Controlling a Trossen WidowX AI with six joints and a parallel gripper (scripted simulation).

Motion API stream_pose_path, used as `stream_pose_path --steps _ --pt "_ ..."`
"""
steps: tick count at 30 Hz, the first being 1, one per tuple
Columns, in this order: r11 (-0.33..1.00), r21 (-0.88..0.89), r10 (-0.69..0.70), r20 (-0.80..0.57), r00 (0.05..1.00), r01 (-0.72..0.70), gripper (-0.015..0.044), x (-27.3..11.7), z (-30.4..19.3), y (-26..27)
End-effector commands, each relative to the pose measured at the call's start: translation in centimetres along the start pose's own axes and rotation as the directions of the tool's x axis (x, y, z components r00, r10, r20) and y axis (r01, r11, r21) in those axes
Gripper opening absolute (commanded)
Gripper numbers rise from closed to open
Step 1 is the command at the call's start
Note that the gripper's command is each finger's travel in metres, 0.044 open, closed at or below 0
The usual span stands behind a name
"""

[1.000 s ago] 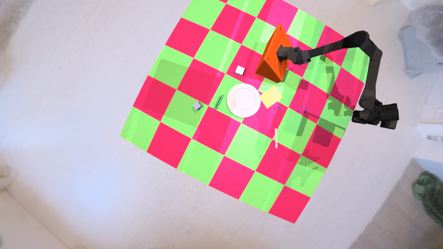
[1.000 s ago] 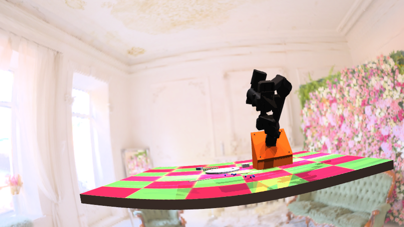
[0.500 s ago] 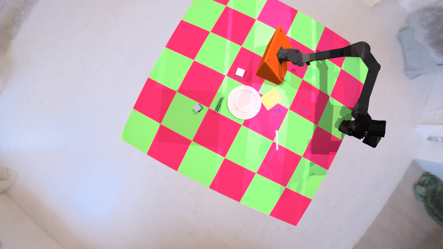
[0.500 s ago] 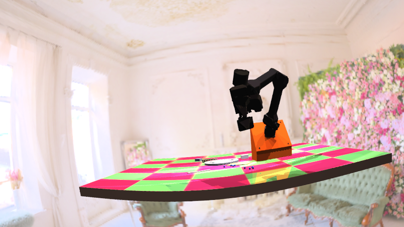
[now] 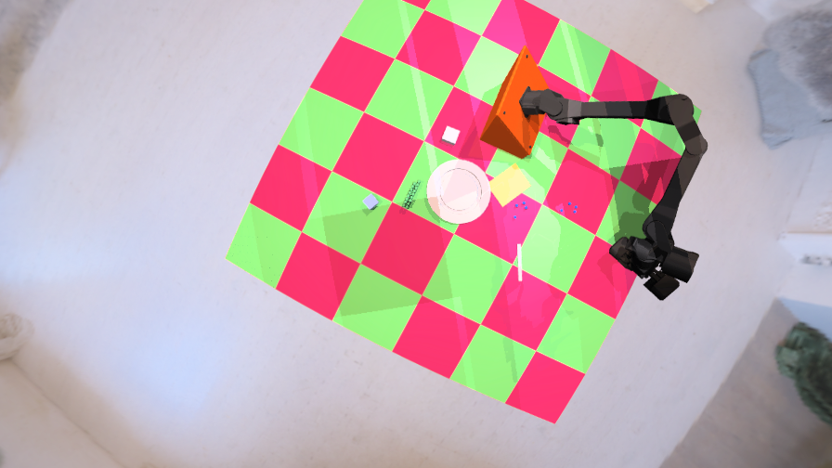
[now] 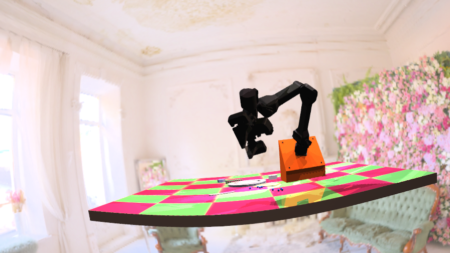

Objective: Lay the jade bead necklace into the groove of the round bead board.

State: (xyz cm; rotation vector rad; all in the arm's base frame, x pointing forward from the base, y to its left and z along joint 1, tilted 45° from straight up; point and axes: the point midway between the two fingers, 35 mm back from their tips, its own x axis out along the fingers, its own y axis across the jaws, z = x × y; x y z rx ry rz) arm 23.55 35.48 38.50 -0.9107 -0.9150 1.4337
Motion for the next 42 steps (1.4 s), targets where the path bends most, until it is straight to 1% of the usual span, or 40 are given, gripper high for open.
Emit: stream_pose_path --steps 1,12,22,32,42 --pt "0.997 0.078 0.022 -0.062 0.998 -0.018 0.0250 -0.4 -3.0 0.7" --pt "0.967 0.253 0.075 -0.217 0.973 -0.018 0.0250 -2.2 -10.7 3.1" --pt "0.907 0.420 0.137 -0.325 0.936 0.013 0.0250 -4.8 -17.5 6.3" --pt "0.803 0.590 0.212 -0.409 0.887 0.080 0.0250 -8.0 -22.7 9.7" --pt "0.649 0.741 0.310 -0.466 0.829 0.173 0.0250 -11.9 -27.9 14.2"
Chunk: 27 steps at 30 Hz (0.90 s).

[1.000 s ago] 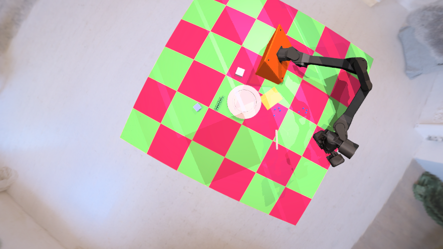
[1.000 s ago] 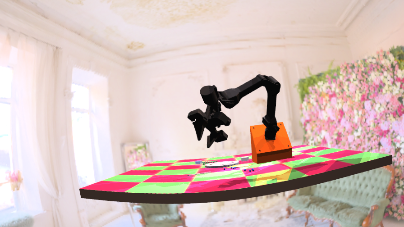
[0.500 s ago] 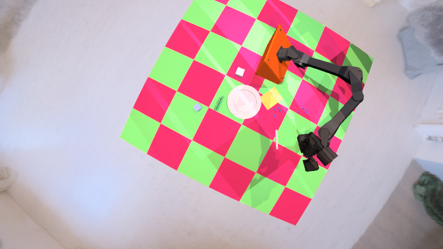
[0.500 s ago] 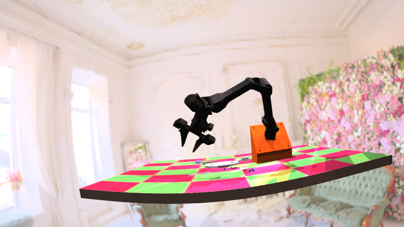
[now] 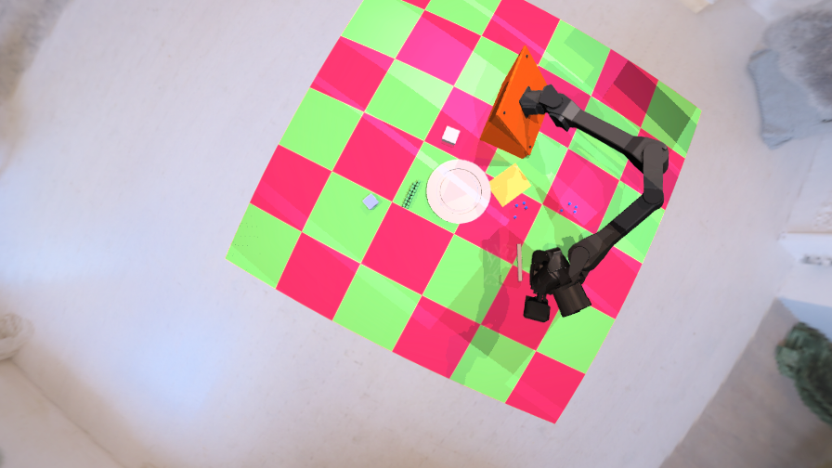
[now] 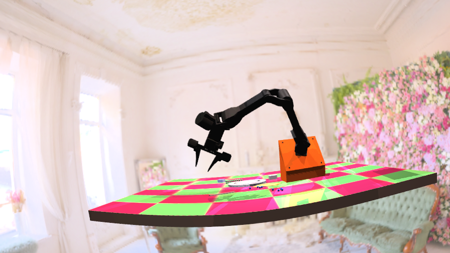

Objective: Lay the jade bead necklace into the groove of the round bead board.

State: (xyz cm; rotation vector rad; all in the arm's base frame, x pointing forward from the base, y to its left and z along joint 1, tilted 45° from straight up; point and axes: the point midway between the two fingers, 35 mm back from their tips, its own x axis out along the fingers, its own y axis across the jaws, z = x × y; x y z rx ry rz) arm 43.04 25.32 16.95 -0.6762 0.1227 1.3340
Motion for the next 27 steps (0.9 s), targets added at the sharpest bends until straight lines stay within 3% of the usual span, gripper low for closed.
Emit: stream_pose_path --steps 1,14,27 --pt "0.994 0.111 0.012 -0.057 0.998 -0.006 0.0250 0.0 -3.5 -0.3" --pt "0.906 0.423 0.081 -0.189 0.979 0.007 0.0250 -0.9 -13.7 0.3" --pt "0.710 0.701 0.183 -0.270 0.945 0.063 0.0250 -2.9 -23.3 3.1"
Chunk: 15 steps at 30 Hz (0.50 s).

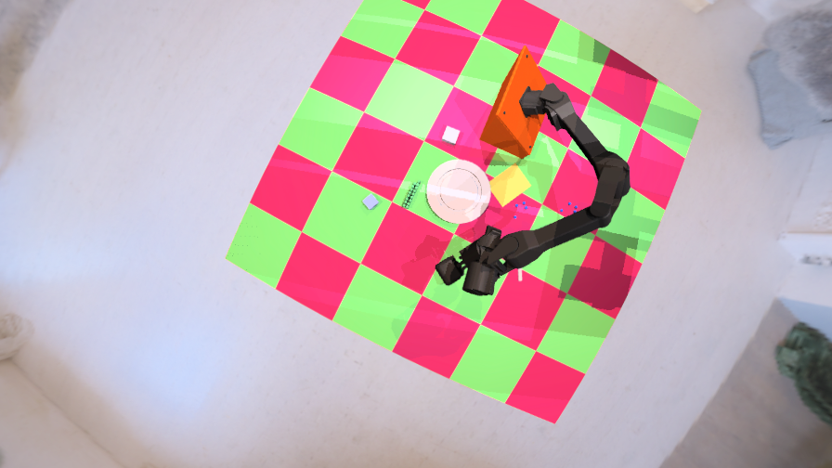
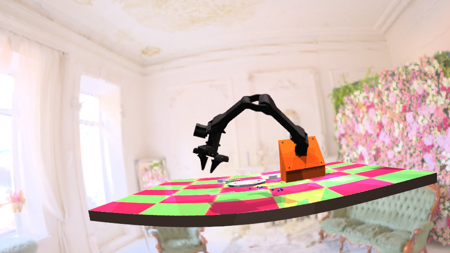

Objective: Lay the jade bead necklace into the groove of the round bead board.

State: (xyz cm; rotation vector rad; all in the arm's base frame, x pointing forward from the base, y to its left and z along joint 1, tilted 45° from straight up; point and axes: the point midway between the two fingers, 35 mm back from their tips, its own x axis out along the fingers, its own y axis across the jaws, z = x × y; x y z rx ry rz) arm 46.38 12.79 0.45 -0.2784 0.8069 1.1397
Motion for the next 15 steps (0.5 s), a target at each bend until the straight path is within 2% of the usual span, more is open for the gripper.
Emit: stream_pose_path --steps 1,15 --pt "0.992 0.124 0.015 -0.045 0.999 -0.009 0.0250 0.2 -3.3 -1.2" --pt "0.861 0.508 0.116 -0.143 0.983 -0.027 0.0250 0.5 -14.2 -2.7"
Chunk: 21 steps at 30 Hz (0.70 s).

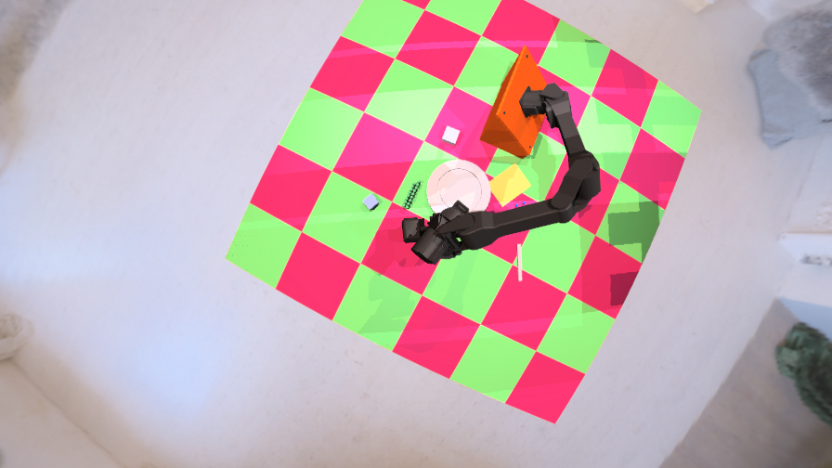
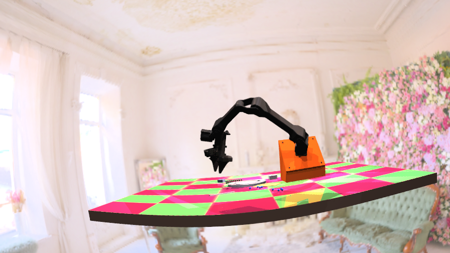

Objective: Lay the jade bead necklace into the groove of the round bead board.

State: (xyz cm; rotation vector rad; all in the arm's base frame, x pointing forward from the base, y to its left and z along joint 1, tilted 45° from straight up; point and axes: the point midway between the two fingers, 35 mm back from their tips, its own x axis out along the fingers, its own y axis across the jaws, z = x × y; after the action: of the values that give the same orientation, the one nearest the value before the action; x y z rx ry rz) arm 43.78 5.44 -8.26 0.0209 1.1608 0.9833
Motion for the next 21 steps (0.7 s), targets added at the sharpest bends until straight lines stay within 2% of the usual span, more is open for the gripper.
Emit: stream_pose_path --steps 1,14,21 --pt "0.990 0.137 0.025 -0.041 0.999 -0.020 0.0250 0.5 -3.1 -1.6" --pt "0.860 0.505 0.152 -0.113 0.982 -0.075 0.0250 1.7 -12.4 -4.1" --pt "0.850 0.521 0.160 -0.114 0.980 -0.078 0.0250 2.3 -12.9 -4.0"
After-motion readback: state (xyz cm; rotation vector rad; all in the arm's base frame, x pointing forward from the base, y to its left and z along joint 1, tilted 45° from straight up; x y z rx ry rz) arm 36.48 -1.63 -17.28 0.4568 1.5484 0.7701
